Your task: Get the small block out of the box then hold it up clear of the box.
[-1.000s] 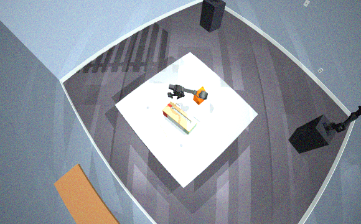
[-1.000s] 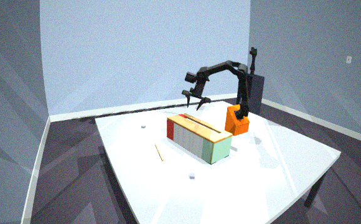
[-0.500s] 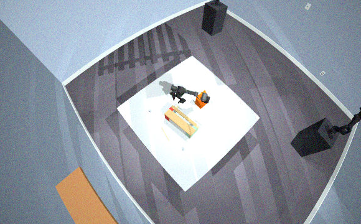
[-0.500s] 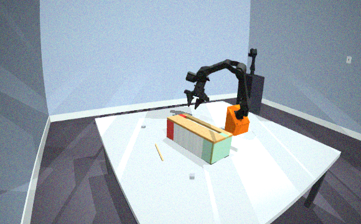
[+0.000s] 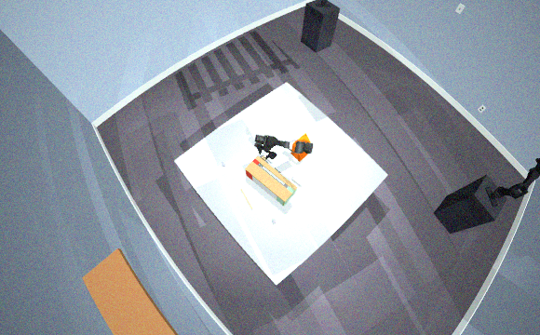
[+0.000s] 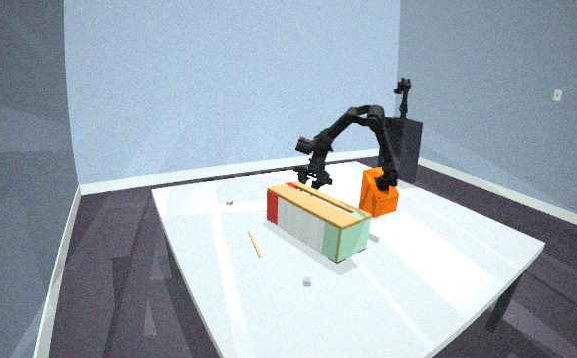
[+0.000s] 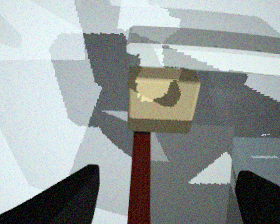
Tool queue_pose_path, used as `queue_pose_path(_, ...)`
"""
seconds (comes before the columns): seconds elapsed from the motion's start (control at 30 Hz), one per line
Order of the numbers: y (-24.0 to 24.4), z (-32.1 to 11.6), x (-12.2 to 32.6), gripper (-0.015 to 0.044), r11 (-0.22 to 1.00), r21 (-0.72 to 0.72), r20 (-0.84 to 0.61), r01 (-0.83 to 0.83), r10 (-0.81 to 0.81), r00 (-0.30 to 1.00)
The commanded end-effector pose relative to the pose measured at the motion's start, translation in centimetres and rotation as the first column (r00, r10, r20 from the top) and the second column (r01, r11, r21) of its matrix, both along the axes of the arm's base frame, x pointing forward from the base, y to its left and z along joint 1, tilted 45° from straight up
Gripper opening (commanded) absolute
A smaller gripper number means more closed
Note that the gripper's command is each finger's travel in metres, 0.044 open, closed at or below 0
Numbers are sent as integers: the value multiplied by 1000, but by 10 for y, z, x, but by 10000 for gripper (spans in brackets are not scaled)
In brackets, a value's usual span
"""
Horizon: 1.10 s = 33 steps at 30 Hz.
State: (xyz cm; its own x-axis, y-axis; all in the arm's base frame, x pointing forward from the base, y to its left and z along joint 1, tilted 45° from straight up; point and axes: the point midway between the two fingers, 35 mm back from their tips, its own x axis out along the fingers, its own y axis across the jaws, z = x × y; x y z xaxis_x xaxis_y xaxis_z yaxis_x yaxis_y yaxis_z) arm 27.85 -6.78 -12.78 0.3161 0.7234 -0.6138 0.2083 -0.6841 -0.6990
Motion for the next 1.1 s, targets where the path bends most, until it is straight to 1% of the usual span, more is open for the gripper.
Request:
queue_pose_path(0.0,0,-1,2,285,1000,-3,14,13,-13,1000)
queue_pose_path(1.07,36,-38,1,285,1000,-1,14,14,-14,1000)
